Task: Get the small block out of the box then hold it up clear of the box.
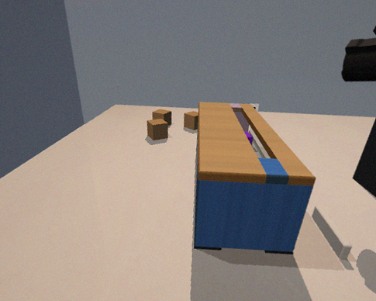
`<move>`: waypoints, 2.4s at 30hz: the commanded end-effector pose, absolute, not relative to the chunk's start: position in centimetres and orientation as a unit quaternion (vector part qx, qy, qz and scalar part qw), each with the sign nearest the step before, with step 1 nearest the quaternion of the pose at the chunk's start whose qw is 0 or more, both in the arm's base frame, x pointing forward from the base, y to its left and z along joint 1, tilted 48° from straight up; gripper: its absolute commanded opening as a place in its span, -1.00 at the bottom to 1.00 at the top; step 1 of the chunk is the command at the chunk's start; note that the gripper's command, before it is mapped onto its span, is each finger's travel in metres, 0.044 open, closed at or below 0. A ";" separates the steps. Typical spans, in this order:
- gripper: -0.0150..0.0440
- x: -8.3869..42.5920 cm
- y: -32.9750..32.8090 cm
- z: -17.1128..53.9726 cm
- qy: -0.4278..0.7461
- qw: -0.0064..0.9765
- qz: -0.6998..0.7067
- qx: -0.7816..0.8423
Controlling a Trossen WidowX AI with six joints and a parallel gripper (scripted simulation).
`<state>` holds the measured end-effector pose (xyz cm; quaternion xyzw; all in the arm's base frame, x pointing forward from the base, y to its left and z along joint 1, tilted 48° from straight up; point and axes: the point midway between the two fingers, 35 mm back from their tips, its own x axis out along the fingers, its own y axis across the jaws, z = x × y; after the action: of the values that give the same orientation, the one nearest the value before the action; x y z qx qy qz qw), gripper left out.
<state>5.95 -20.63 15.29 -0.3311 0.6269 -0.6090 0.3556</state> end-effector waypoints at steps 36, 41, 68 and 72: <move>0.86 21.3 -9.9 4.6 0.703 0.516 0.427 -0.241; 0.86 24.0 -8.3 4.7 0.604 0.541 0.515 -0.277; 0.86 29.7 -5.0 6.0 0.349 0.571 0.639 -0.379; 0.86 29.7 -4.8 5.8 0.349 0.571 0.639 -0.379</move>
<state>29.56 -5.03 5.92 -0.3764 0.3548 0.6380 0.5705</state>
